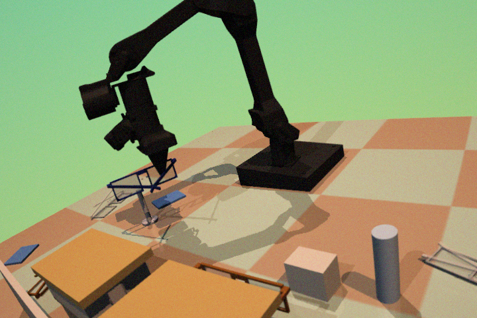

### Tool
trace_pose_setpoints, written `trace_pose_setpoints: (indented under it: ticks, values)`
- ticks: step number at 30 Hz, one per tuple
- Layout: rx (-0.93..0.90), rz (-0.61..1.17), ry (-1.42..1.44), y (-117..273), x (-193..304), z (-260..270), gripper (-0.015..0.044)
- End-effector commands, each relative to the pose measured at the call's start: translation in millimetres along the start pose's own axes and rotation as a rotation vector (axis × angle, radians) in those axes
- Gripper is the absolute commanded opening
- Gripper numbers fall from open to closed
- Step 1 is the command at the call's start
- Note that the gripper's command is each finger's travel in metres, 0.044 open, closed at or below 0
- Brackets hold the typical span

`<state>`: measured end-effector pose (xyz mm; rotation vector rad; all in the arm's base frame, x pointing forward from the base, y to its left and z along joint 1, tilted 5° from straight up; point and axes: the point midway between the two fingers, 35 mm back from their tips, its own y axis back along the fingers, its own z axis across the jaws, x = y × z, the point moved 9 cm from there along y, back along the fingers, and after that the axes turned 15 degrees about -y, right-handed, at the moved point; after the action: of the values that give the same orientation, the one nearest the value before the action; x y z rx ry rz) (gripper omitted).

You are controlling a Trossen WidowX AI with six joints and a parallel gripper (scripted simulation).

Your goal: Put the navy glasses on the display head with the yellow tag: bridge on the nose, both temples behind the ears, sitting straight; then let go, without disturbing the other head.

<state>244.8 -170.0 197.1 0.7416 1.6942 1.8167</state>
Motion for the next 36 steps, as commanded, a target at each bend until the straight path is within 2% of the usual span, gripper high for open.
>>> trace_pose_setpoints:
  ticks: [1,20,28,36]
  values:
    - [0.004,-0.005,0.004,1.5,-8.6,-20.5,0.0000]
    - [0.007,-0.001,0.004,-0.9,-24.1,-124.6,0.0000]
    - [0.007,0.000,0.004,-5.7,-24.5,-128.6,0.0000]
    - [0.007,-0.001,0.004,-40.5,-25.4,-129.0,0.0000]
